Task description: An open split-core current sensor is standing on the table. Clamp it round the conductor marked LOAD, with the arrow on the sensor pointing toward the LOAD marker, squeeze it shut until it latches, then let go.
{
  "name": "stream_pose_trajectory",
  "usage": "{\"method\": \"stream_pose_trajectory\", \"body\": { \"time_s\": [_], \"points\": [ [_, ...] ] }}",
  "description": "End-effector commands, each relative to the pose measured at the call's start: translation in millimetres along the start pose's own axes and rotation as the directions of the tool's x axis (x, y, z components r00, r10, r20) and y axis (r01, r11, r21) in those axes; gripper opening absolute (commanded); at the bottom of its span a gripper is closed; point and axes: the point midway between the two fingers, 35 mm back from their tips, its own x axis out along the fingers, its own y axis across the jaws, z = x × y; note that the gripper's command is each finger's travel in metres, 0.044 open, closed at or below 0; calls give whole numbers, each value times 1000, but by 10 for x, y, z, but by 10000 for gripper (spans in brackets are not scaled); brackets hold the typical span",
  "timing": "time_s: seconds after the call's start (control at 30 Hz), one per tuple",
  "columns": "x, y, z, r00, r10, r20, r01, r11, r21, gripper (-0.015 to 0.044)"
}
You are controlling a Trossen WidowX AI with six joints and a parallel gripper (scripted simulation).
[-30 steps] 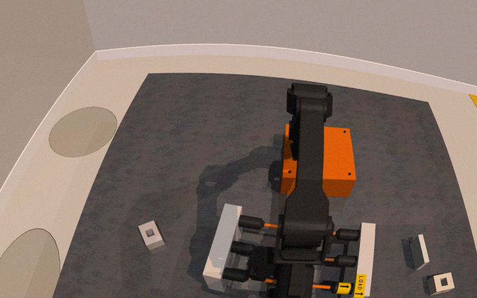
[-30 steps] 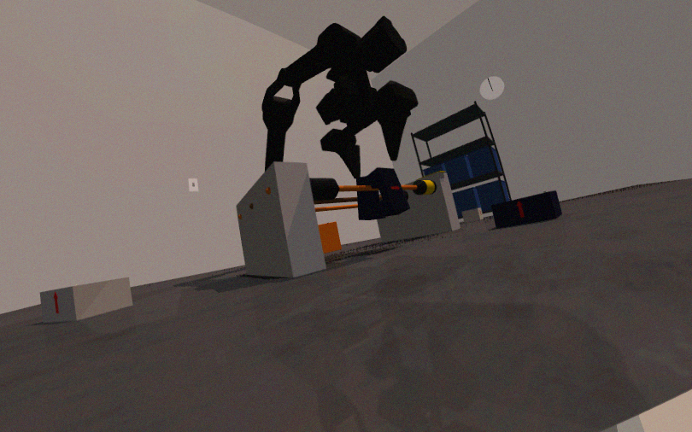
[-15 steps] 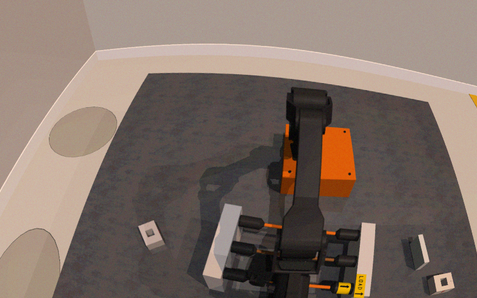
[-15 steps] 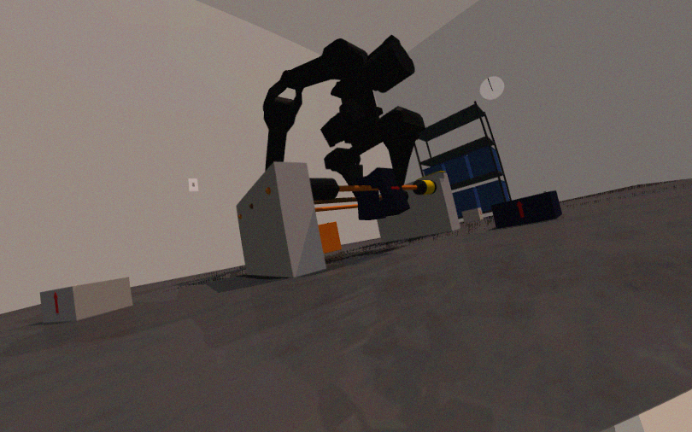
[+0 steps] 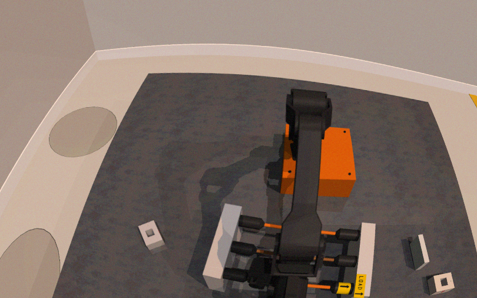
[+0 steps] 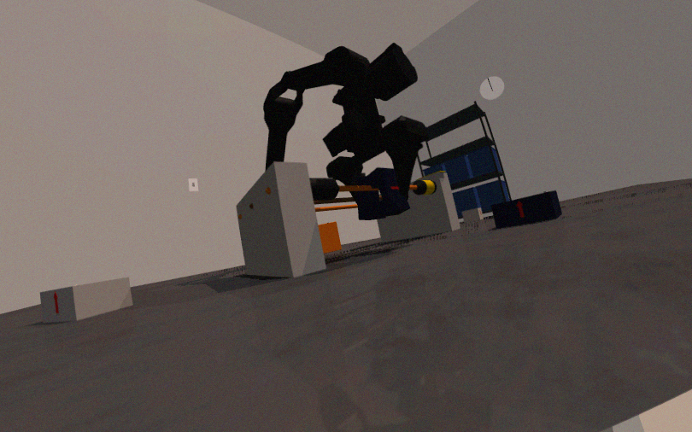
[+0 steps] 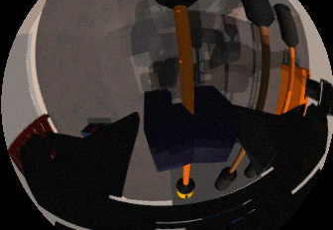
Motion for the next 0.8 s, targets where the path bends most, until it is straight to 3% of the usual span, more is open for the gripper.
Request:
{"method": "stream_pose_trajectory", "body": {
  "time_s": [0.0, 0.23, 0.77],
  "points": [
    [90, -6, 7, 1000, -5, 4, 5, 1000, -4, 440],
    [161, -9, 7, 1000, -5, 4, 5, 1000, -4, 440],
    [115, -5, 1, 1000, -1, 0, 1, 1000, 0, 333]
  ]
}}
